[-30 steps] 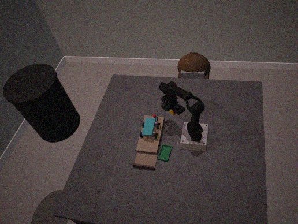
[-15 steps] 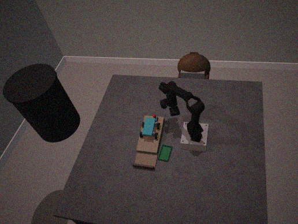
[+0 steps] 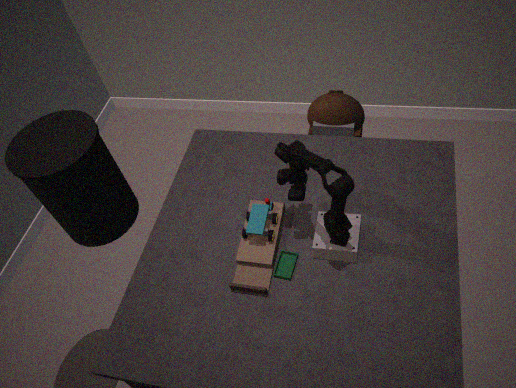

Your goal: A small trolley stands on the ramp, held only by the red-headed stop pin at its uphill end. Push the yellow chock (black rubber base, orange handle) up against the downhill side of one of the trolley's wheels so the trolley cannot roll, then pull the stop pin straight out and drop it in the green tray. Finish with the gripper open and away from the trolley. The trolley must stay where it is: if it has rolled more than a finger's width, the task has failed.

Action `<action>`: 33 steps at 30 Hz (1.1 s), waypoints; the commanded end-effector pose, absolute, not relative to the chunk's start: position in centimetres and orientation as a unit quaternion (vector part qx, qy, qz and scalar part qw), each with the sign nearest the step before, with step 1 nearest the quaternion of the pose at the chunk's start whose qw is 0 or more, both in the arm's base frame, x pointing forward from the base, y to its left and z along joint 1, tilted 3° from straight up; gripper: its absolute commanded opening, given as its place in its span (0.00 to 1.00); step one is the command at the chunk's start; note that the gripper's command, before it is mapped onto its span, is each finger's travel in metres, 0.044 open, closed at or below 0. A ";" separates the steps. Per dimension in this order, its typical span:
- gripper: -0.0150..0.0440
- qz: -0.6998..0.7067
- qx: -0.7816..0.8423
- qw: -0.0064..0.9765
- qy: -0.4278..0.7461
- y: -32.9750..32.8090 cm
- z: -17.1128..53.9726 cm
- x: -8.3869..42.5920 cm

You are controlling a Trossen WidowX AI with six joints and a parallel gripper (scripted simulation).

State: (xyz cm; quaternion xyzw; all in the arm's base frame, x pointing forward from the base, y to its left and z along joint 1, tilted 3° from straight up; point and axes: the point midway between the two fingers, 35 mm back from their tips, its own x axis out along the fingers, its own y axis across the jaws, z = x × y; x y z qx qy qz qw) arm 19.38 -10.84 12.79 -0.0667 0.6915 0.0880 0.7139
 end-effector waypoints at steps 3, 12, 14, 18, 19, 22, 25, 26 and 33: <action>0.25 0.081 -0.057 0.715 0.692 -9.4 12.8 19.5; 0.25 0.077 -0.051 0.715 0.693 -6.1 12.5 19.9; 0.25 0.077 -0.050 0.716 0.692 -5.4 12.5 19.9; 0.25 0.077 -0.050 0.716 0.692 -4.0 12.4 20.0; 0.25 0.078 -0.050 0.716 0.692 -3.6 12.4 20.1; 0.25 0.078 -0.049 0.716 0.692 -2.6 12.4 20.2; 0.25 0.078 -0.049 0.716 0.692 -1.5 12.3 20.2; 0.25 0.078 -0.049 0.716 0.692 -1.2 12.3 20.3; 0.25 0.079 -0.048 0.716 0.692 1.0 12.2 20.4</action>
